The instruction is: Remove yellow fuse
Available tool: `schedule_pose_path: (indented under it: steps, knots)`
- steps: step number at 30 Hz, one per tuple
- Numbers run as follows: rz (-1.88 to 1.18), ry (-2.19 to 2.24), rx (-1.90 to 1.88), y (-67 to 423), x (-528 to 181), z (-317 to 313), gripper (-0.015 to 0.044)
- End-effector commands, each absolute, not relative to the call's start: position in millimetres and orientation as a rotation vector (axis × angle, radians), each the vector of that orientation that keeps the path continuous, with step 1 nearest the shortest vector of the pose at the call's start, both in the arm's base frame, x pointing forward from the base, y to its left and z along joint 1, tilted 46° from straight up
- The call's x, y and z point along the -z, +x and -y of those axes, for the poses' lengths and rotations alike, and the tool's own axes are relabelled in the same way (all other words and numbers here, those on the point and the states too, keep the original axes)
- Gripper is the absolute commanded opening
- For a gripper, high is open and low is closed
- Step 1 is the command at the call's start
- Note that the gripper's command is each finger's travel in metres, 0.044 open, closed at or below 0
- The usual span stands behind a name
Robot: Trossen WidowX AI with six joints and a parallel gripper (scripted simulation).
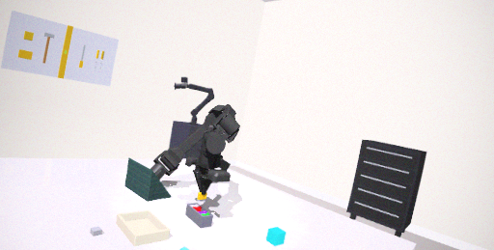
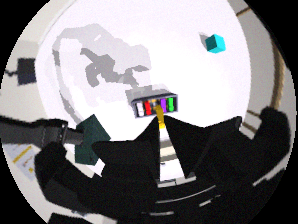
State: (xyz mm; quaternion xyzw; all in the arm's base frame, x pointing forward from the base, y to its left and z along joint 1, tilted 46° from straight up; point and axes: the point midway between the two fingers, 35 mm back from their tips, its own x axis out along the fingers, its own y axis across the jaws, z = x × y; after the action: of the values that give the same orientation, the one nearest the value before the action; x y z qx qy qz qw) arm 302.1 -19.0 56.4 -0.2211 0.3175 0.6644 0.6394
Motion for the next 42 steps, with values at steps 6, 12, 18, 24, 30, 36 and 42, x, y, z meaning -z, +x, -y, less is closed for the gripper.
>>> schedule_pose_path:
  steps: [6,12,18,24,30,36,42]
  knots:
    - [-0.733,-0.513,-1.513,311,-32,51,0.0000]
    - [-0.737,-0.517,-1.510,316,-9,77,0.0000]
    - [-0.739,-0.519,-1.509,316,15,103,0.0000]
    - [-0.738,-0.519,-1.510,313,41,128,0.0000]
    - [-0.735,-0.518,-1.512,306,68,151,0.0000]
    - [-0.733,-0.517,-1.514,301,83,163,0.0000]
    - [-0.733,-0.517,-1.514,301,85,162,0.0000]
